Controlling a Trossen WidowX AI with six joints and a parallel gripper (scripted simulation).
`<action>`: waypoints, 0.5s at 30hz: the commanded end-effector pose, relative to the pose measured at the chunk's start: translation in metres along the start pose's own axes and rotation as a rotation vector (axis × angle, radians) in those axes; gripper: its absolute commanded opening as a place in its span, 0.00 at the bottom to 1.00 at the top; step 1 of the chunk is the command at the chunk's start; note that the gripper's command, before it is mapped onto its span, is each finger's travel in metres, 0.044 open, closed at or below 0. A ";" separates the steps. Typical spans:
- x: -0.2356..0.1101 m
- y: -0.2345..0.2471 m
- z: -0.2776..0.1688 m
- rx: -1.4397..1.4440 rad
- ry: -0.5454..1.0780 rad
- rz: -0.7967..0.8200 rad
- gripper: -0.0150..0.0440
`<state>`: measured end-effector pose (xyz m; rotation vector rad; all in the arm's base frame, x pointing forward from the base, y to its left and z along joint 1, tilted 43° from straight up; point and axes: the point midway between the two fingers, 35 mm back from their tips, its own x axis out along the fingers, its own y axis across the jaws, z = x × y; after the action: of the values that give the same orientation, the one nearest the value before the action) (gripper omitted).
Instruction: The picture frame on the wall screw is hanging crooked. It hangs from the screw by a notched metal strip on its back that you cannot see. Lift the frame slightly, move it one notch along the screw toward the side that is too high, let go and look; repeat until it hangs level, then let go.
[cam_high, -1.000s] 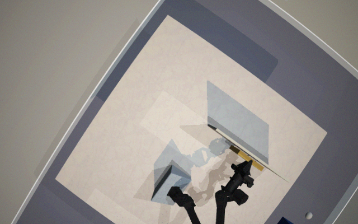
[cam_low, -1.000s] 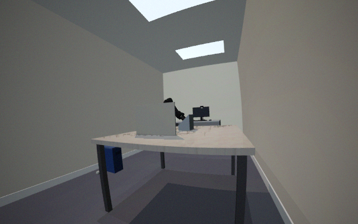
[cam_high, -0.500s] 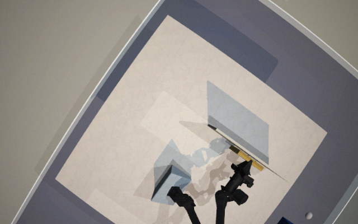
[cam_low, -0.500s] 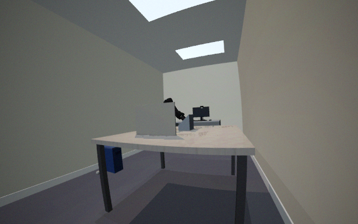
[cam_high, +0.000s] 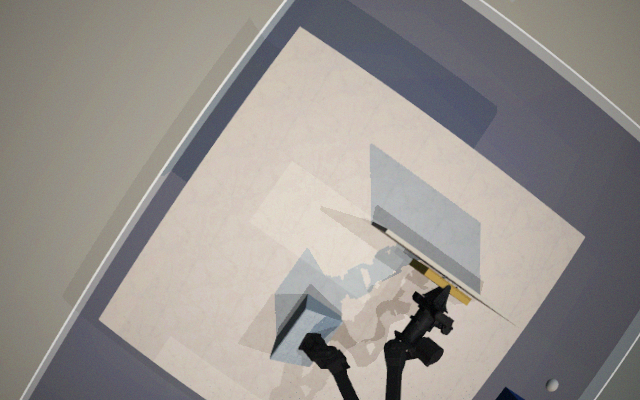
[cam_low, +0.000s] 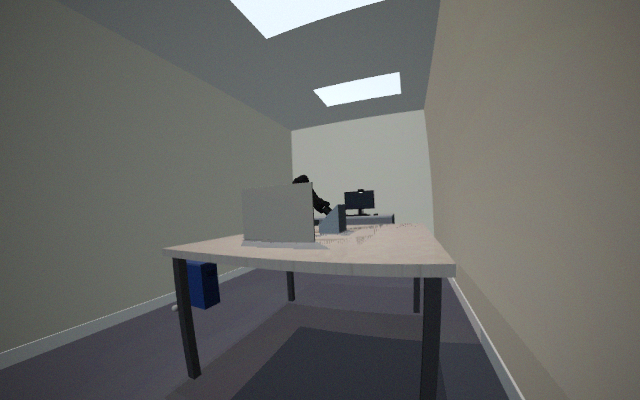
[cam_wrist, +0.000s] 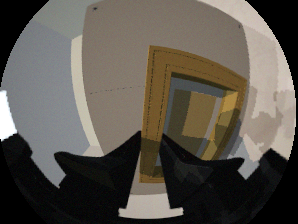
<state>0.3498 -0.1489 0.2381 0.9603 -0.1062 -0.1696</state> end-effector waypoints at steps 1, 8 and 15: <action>0.001 0.004 -0.004 -0.006 0.007 0.016 0.25; 0.001 0.004 -0.006 -0.005 0.007 0.016 0.25; 0.001 0.004 -0.006 -0.005 0.007 0.016 0.25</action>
<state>0.3505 -0.1455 0.2360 0.9602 -0.1065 -0.1683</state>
